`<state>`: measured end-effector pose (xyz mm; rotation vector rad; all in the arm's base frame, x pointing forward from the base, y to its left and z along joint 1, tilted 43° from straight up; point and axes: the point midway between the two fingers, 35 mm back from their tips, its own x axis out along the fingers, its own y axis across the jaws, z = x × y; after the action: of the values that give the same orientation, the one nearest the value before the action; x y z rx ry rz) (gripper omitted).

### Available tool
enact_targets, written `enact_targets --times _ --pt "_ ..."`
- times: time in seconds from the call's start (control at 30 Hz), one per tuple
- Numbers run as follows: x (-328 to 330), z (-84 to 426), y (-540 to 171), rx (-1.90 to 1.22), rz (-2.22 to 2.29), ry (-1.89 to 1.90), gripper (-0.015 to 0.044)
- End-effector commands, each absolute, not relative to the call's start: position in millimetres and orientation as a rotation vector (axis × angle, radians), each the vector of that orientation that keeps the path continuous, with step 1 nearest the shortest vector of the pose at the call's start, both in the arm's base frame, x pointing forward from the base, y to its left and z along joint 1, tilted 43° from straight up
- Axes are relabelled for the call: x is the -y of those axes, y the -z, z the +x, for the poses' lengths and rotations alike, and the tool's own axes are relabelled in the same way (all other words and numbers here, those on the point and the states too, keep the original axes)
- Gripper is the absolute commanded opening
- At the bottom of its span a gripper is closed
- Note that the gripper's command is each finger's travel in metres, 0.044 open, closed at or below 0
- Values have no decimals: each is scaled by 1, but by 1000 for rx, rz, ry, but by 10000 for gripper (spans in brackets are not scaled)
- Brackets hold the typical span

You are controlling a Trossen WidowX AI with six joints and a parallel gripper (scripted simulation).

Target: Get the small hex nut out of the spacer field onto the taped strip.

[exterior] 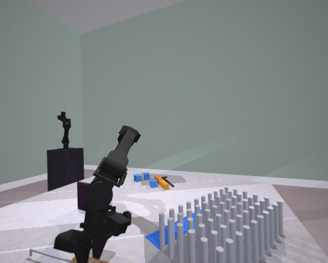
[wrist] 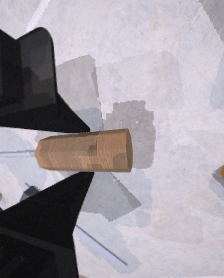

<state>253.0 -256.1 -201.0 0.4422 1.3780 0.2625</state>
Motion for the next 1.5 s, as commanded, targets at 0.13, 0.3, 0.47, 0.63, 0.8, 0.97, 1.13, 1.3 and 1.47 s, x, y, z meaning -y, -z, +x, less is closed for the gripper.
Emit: enact_targets --times 0.13,0.3,0.47,0.63,0.8,0.97,1.13,1.3,1.47 --pt "247 253 210 -1377 442 -263 0" --pt "247 253 210 -1377 433 -261 0" --pt "247 253 210 -1376 428 -257 0" --pt "246 253 210 -1373 420 -251 0" --pt "246 253 210 -1371 413 -247 0" --pt "246 253 210 -1368 405 -242 0" --pt "246 253 210 -1365 398 -237 0" --pt "246 253 210 -1363 389 -232 0" --pt "246 253 210 -1360 382 -228 0"
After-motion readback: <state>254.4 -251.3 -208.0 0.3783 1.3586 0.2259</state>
